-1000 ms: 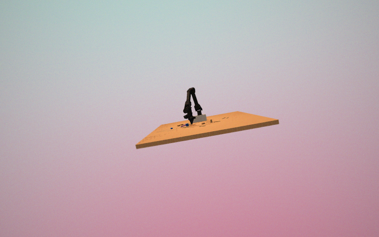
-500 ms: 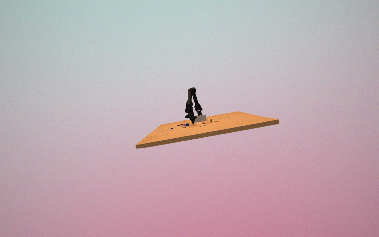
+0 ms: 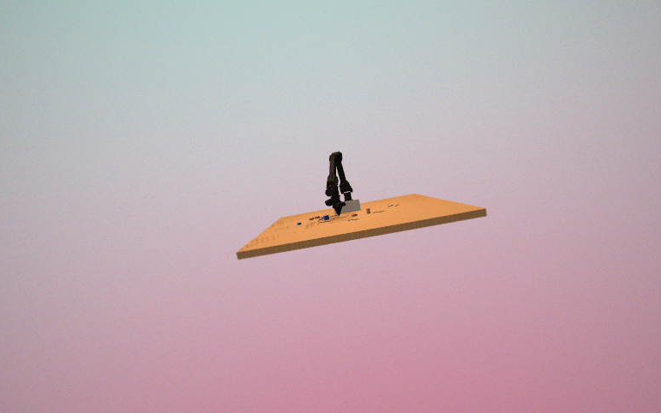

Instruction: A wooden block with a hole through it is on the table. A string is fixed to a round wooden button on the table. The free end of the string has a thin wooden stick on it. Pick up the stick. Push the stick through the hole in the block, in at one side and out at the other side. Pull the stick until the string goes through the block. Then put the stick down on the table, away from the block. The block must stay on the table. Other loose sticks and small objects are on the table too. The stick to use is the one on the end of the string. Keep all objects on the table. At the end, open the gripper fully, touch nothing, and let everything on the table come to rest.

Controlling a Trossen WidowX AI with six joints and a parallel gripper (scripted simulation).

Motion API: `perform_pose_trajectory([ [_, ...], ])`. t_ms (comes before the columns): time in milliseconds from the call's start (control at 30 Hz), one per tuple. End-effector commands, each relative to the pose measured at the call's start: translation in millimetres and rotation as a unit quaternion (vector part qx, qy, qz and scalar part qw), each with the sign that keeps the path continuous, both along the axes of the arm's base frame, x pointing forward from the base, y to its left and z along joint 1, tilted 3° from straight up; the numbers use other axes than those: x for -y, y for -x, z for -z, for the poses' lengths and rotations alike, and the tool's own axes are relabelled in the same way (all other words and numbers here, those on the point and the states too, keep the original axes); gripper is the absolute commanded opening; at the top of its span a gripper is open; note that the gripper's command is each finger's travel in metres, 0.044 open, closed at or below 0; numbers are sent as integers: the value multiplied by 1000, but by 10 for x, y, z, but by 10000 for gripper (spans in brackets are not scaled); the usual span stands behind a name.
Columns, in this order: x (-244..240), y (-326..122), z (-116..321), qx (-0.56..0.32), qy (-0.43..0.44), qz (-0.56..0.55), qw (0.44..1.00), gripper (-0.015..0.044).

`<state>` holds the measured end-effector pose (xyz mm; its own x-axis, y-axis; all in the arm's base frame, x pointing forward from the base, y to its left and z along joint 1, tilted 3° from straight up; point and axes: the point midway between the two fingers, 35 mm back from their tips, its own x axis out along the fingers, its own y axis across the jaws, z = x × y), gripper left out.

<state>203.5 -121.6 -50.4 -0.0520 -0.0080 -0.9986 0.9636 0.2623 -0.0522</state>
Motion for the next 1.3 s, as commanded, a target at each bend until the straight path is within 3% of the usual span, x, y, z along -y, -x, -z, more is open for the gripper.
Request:
perform_pose_trajectory([
  [0, -57, 23, -2, 0, 0, 2, 1000, 0],
  [1167, -359, 93, 115, 8, -2, 4, 1000, 0],
  [1267, -336, 87, 97, 6, 1, 2, 1000, 79],
])
